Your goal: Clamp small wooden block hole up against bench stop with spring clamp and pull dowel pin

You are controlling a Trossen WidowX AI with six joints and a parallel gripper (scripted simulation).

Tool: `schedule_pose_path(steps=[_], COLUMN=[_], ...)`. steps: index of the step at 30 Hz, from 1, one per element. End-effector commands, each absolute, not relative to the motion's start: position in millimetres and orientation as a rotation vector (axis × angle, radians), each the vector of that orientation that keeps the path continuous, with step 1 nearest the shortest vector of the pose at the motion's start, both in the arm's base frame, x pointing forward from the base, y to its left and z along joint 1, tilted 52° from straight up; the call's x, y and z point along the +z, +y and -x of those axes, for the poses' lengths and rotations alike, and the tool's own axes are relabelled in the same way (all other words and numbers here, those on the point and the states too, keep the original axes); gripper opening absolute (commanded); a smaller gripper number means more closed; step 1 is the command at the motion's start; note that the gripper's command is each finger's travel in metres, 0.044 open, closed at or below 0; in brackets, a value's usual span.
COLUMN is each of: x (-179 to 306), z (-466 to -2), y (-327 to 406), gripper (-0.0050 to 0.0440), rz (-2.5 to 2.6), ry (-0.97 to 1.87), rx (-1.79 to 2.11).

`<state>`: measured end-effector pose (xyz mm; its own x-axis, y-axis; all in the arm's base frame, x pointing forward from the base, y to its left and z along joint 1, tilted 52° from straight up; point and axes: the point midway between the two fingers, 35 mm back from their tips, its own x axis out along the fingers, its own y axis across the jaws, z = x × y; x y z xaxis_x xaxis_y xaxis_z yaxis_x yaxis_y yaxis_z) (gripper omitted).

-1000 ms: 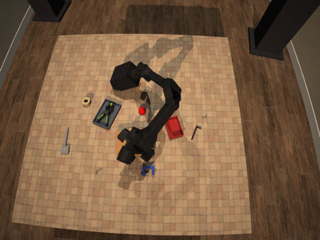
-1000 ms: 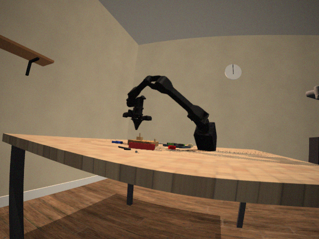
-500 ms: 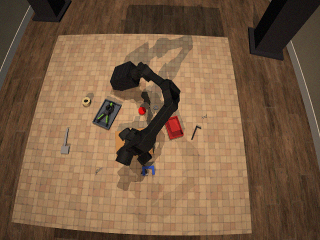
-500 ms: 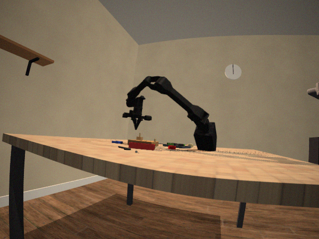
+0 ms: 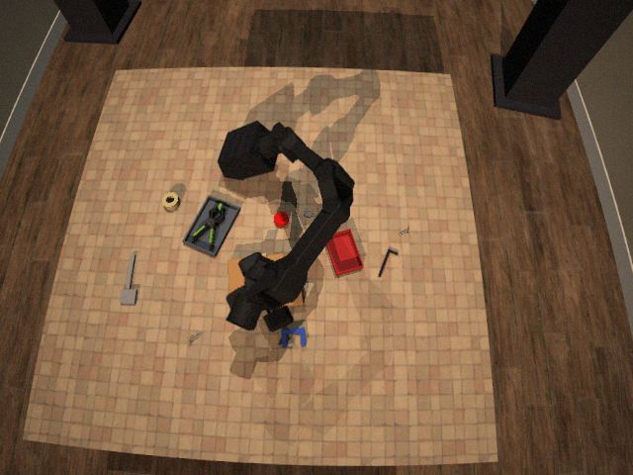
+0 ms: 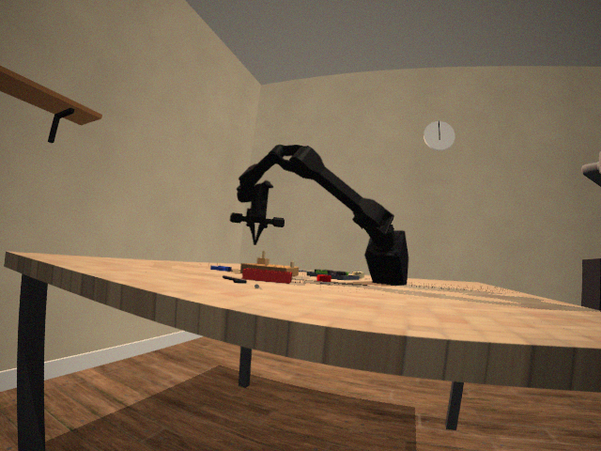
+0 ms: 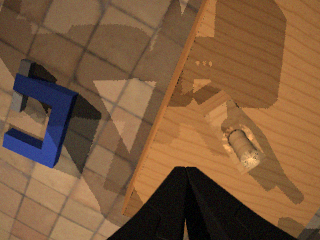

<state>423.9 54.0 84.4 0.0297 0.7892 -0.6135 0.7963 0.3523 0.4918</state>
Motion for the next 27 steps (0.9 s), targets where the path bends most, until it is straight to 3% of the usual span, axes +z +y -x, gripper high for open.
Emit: schedule_pose_path(steps=[1, 27], x=[82.0, 77.9], z=[-425.9, -433.6], y=[52.5, 50.4], gripper=[0.0000, 0.0000], rz=[-1.451, -1.655], ry=[1.744, 1.789], rx=[-0.060, -0.325])
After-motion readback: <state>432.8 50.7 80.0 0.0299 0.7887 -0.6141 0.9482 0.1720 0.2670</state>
